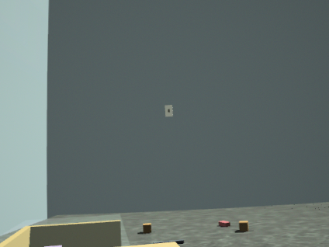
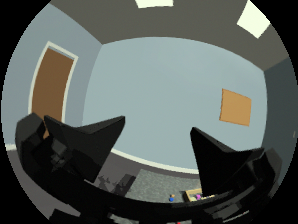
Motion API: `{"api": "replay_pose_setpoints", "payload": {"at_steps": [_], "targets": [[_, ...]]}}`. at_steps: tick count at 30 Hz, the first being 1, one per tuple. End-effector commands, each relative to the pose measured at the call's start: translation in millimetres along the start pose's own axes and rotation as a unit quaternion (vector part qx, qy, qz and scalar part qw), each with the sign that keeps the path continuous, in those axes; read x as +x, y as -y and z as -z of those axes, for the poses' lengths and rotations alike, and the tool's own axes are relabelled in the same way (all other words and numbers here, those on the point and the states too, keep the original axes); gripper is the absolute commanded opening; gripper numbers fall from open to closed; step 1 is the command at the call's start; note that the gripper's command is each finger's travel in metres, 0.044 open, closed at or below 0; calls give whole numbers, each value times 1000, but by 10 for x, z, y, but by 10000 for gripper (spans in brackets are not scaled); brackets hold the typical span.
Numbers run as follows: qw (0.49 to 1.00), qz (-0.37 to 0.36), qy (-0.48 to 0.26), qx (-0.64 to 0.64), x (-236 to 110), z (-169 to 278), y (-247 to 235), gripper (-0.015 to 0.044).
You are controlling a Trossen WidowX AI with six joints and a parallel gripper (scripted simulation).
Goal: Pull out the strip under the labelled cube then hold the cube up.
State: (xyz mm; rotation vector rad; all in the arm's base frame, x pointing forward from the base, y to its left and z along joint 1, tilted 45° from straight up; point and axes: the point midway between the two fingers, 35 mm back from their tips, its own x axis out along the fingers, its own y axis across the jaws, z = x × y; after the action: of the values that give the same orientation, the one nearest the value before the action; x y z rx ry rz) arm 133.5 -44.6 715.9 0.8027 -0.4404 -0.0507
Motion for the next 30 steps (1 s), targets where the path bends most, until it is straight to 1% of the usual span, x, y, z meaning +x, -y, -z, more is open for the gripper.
{"api": "replay_pose_setpoints", "payload": {"at_steps": [1,4,9,16,20,25,30], "targets": [[1000,-1,3,-3,-1,6,-13,400],[998,-17,39,-39,-10,111,-188,400],[987,-54,96,-120,43,450,-504,400],[957,-107,127,-239,286,1132,-711,400],[937,-132,119,-302,499,1582,-660,400],[911,-129,81,-383,816,2112,-309,400],[898,-129,50,-419,997,2412,-30,400]]}}
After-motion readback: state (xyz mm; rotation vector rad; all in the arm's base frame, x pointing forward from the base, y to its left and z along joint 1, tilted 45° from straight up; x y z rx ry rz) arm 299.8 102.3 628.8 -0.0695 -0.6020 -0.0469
